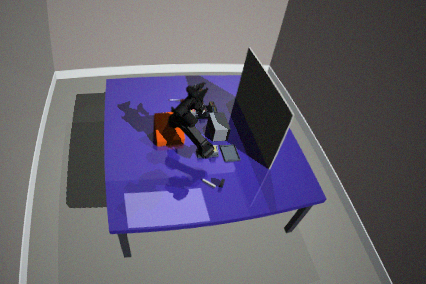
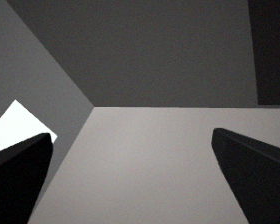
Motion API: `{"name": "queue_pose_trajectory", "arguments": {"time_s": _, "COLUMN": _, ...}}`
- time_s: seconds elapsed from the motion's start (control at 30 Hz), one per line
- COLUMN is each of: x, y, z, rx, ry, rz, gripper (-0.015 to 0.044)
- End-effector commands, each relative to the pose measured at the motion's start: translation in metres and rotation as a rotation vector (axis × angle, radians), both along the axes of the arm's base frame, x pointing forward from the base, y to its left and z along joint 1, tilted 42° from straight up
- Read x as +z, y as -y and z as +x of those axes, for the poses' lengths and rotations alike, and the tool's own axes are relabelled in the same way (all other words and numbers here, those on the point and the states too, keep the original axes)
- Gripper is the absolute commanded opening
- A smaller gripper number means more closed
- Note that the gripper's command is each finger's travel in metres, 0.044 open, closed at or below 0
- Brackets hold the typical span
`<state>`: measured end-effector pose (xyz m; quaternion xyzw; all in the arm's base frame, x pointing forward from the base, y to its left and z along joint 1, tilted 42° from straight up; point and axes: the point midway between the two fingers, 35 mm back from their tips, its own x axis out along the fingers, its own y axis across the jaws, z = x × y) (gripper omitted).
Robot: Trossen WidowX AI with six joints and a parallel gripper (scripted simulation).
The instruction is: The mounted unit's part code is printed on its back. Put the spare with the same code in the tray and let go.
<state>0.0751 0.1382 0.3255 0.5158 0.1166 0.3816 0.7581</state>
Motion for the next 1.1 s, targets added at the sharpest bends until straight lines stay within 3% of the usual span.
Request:
{"name": "queue_pose_trajectory", "arguments": {"time_s": 0.0, "x": 0.000, "y": 0.000, "z": 0.000, "rx": 0.000, "ry": 0.000, "rz": 0.000, "gripper": 0.0426}}
{"name": "queue_pose_trajectory", "arguments": {"time_s": 0.23, "x": 0.003, "y": -0.002, "z": -0.001, "rx": -0.011, "ry": 0.016, "rz": -0.011, "gripper": 0.0440}}
{"name": "queue_pose_trajectory", "arguments": {"time_s": 0.37, "x": 0.023, "y": -0.020, "z": -0.005, "rx": -0.091, "ry": 0.133, "rz": -0.109, "gripper": 0.0440}}
{"name": "queue_pose_trajectory", "arguments": {"time_s": 0.53, "x": 0.041, "y": -0.069, "z": 0.000, "rx": -0.215, "ry": 0.300, "rz": -0.344, "gripper": 0.0440}}
{"name": "queue_pose_trajectory", "arguments": {"time_s": 0.7, "x": 0.033, "y": -0.120, "z": 0.031, "rx": -0.310, "ry": 0.374, "rz": -0.641, "gripper": 0.0440}}
{"name": "queue_pose_trajectory", "arguments": {"time_s": 0.87, "x": 0.005, "y": -0.156, "z": 0.081, "rx": -0.366, "ry": 0.350, "rz": -0.962, "gripper": 0.0440}}
{"name": "queue_pose_trajectory", "arguments": {"time_s": 1.07, "x": -0.032, "y": -0.165, "z": 0.138, "rx": -0.399, "ry": 0.245, "rz": -1.241, "gripper": 0.0440}}
